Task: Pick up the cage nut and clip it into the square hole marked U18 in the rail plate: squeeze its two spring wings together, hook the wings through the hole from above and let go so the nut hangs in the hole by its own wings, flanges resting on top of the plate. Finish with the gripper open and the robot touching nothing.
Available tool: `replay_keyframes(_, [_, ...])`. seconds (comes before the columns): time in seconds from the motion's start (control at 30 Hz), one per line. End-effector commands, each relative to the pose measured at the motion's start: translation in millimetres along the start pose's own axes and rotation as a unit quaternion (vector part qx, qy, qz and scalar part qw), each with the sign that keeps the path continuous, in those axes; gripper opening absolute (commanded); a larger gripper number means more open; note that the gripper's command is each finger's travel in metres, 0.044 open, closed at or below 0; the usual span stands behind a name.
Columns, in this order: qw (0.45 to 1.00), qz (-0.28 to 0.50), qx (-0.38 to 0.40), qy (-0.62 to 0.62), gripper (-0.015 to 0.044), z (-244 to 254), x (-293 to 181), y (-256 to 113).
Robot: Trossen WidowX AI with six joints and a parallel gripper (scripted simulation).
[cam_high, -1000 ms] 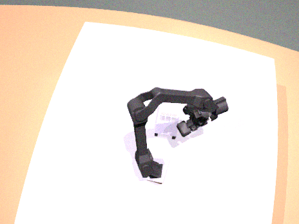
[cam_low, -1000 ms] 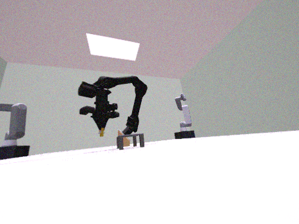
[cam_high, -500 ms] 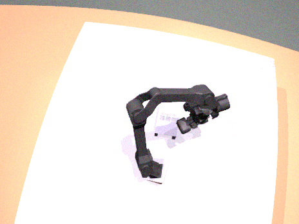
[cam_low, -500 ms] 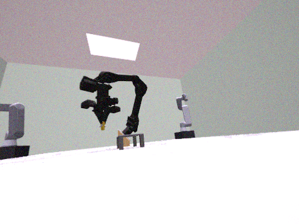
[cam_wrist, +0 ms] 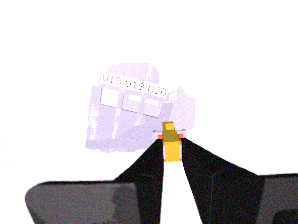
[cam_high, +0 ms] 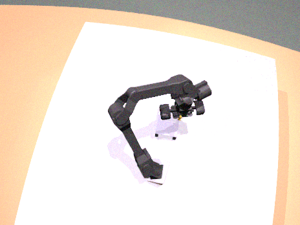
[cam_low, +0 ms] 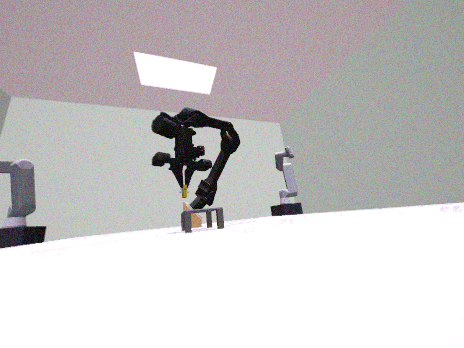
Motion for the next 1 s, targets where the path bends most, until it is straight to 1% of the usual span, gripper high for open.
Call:
replay_keyframes(0.0, [0.999, -0.002, 0.002, 0.049, 0.0037, 19, 15, 0])
replay_keyframes(0.33, [0.988, -0.004, 0.007, 0.157, 0.0037, 61, 42, 3])
replay_keyframes(0.57, [0.987, -0.004, 0.007, 0.158, 0.0037, 62, 43, 4])
replay_keyframes(0.97, [0.987, 0.004, 0.005, 0.159, 0.0037, 62, 44, 21])
Point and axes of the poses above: the point midway between the two fingers, 35 mm back from their tips, its own y axis out along the fingers, its own z axis across the jaws, x = y × z, the point moved 2 cm from there along -y, back along the fingers, and after that the axes turned 13 degrees about -y, right-handed, at the moved point
